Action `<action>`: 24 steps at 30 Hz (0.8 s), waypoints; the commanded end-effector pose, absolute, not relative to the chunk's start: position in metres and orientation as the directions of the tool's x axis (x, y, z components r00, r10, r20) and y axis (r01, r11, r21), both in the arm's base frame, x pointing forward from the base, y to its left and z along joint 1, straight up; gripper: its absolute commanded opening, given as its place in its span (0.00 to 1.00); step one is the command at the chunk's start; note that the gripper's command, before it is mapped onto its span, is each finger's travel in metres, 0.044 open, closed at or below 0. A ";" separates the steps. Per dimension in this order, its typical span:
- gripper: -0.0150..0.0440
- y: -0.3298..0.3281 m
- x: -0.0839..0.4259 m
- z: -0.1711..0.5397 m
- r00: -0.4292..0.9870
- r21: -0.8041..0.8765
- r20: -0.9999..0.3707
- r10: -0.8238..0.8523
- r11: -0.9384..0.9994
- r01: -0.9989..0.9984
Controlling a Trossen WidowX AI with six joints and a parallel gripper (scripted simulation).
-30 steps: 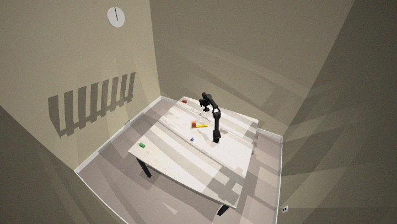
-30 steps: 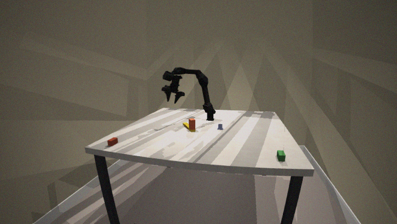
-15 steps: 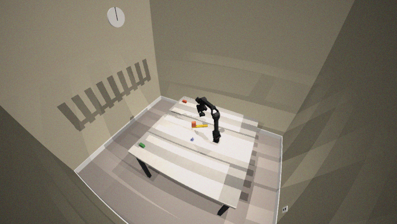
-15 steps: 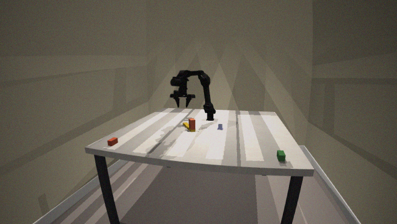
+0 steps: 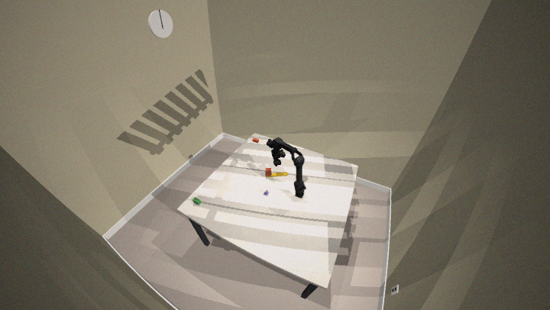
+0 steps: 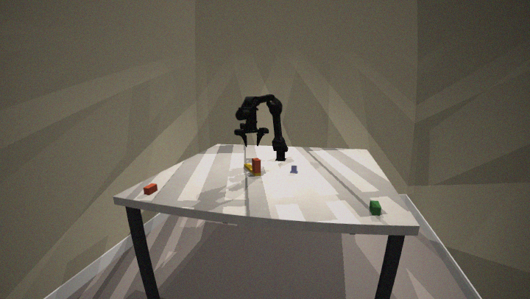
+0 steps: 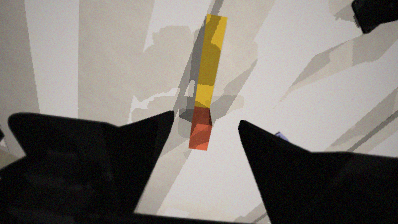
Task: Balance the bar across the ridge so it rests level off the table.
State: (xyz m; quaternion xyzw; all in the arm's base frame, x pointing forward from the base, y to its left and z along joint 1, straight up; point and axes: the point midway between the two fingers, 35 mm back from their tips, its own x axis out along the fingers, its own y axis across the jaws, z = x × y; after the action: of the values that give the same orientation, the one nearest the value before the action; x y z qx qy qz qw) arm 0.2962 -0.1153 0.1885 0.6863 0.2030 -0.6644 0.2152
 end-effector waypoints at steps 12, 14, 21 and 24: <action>0.79 -0.117 0.301 0.103 0.026 0.023 -1.000 -0.010 -0.829 0.559; 0.79 -0.117 0.300 0.090 0.026 0.023 -1.000 -0.010 -0.829 0.559; 0.79 -0.116 0.297 0.074 0.026 0.023 -1.000 -0.010 -0.829 0.559; 0.79 -0.116 0.297 0.071 0.026 0.023 -1.000 -0.010 -0.829 0.559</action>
State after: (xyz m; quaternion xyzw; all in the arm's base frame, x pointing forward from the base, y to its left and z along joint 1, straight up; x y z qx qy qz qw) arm 0.2981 -0.1156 0.0752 0.6854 0.2026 -0.6659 0.2137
